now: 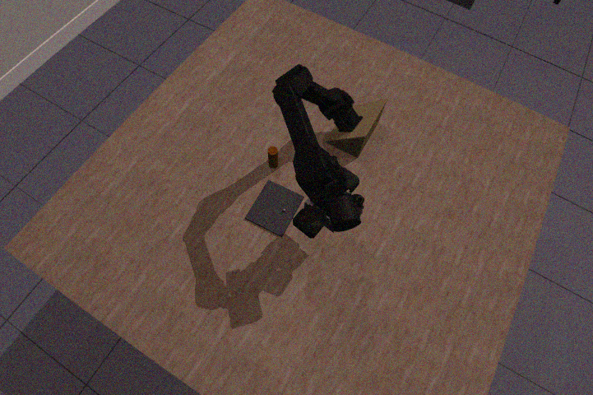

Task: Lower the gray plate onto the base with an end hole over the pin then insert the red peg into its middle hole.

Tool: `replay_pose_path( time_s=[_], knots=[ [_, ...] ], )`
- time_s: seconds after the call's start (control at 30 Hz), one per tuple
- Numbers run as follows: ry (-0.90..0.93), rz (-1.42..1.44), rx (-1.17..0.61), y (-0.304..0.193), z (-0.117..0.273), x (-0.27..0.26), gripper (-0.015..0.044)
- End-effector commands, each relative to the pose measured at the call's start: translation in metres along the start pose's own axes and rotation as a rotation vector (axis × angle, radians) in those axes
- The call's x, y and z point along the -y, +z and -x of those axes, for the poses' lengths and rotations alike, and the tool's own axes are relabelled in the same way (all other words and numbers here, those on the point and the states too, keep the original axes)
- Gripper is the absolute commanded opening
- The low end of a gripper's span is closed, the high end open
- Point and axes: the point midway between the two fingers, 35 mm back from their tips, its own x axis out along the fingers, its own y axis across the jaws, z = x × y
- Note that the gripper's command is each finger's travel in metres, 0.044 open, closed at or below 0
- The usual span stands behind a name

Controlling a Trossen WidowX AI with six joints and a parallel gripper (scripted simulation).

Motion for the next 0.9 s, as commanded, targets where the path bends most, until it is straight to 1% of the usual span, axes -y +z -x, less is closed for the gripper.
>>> replay_pose_path(
  time_s=[0.0,0.2,0.87],
  knots=[
    [-0.004,-0.006,0.006,-0.001,0.016,-0.002,0.0000],
    [-0.004,-0.005,0.008,-0.006,0.015,0.000,0.0000],
    [-0.005,0.007,0.018,-0.061,-0.016,0.019,0.0000]
  ],
)
